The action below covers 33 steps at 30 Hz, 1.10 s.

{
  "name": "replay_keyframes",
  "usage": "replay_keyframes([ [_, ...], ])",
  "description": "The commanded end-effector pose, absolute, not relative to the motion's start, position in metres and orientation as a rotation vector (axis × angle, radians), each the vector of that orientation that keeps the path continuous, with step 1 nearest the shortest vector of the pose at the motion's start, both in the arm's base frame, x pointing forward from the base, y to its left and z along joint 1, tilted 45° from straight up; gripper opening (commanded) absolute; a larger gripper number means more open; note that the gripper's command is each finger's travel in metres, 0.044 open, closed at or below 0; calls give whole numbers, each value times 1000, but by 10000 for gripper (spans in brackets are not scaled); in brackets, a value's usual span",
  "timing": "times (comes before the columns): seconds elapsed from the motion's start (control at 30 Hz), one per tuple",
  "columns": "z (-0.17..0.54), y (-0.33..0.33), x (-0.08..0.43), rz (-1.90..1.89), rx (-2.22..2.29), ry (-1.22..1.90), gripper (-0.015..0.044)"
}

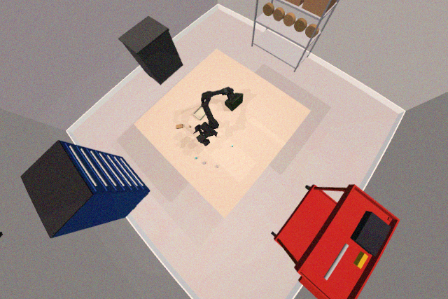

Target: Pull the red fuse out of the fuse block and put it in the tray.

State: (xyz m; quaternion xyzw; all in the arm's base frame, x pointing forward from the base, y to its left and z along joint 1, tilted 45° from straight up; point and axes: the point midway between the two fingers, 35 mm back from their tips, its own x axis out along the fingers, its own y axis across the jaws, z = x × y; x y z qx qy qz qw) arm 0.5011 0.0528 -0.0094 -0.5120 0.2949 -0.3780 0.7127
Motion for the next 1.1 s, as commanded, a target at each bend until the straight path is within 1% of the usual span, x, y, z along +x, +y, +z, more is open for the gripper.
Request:
replay_keyframes([
  [0.0,-9,53,501,-833,-1136,654,374],
  [0.2,-18,49,501,-665,-1122,720,216],
  [0.4,-33,36,471,-509,-1029,898,61],
  [0.57,-40,21,420,-449,-902,1117,61],
  [0.83,-37,11,379,-456,-813,1270,61],
  [1.07,-28,1,332,-504,-717,1437,61],
])
